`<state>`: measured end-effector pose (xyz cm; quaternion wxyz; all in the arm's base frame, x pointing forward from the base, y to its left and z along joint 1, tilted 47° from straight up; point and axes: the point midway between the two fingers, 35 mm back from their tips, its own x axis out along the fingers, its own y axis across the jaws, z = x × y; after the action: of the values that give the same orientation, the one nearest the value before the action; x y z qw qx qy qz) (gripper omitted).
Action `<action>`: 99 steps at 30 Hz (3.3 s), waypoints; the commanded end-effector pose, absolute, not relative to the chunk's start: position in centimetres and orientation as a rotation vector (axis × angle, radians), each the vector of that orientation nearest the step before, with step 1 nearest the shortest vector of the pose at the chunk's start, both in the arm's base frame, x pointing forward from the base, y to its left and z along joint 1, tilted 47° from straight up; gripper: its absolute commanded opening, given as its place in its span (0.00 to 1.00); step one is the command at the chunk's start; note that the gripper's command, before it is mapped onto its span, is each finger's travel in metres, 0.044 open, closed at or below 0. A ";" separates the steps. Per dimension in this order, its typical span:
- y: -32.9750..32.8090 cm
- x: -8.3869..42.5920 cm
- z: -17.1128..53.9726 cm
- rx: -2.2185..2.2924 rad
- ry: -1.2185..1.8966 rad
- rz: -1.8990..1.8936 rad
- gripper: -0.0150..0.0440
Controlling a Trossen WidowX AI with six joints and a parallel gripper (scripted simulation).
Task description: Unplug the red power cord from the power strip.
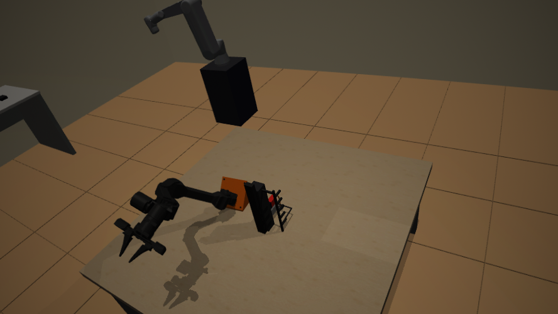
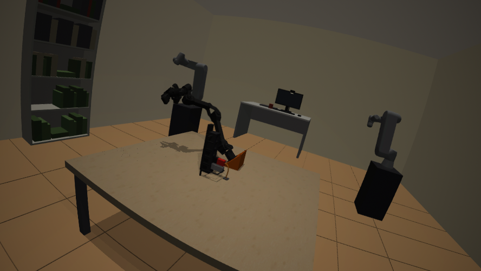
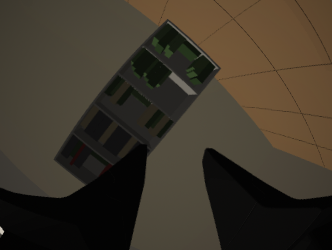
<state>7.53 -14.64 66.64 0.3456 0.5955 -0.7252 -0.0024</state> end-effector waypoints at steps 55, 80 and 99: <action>15.9 41.5 20.2 -0.523 0.728 -0.091 0.53; 14.0 24.0 3.8 -1.827 1.668 0.641 0.53; 13.6 24.1 4.3 -1.827 1.668 0.641 0.53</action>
<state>24.12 13.95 3.95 -0.2918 0.6842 -0.6241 -0.2390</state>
